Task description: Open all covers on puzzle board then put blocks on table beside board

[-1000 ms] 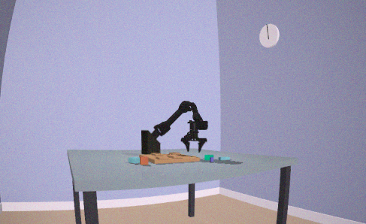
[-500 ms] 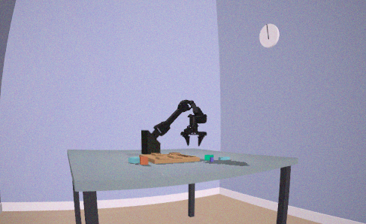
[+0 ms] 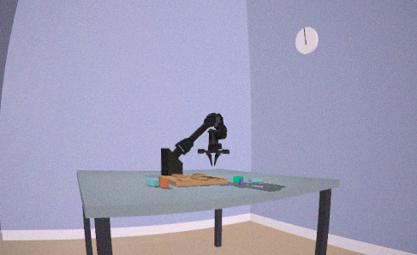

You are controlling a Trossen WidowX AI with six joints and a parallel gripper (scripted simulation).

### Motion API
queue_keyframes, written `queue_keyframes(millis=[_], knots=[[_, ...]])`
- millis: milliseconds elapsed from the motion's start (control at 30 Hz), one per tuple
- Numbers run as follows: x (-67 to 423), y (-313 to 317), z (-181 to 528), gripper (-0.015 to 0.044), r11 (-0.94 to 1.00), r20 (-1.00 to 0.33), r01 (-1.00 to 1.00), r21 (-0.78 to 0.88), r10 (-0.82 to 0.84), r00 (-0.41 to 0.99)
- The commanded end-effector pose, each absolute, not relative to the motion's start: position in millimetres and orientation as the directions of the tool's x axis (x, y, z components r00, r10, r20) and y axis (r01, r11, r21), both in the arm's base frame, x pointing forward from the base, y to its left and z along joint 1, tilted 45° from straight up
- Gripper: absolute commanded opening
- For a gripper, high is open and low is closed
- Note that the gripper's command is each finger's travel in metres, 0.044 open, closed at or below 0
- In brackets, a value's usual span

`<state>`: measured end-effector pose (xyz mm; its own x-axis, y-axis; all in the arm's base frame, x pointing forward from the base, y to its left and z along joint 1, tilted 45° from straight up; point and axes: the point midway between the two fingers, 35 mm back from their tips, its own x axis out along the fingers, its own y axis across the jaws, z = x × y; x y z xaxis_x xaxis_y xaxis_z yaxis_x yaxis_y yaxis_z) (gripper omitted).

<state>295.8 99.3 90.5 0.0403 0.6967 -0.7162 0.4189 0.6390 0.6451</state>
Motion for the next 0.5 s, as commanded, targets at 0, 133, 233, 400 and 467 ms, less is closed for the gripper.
queue_keyframes(millis=[0,133,233,400,467], knots=[[294,79,67,0.0000,0.713,-0.724,0.145,0.686,0.689,0.031],[294,67,54,0.0000,0.720,-0.725,-0.146,0.678,0.688,0.030],[293,59,47,0.0000,0.674,-0.725,-0.396,0.624,0.688,0.030],[292,47,35,0.0000,0.497,-0.724,-0.746,0.444,0.689,0.029],[291,43,31,0.0000,0.398,-0.723,-0.850,0.346,0.690,0.028]])
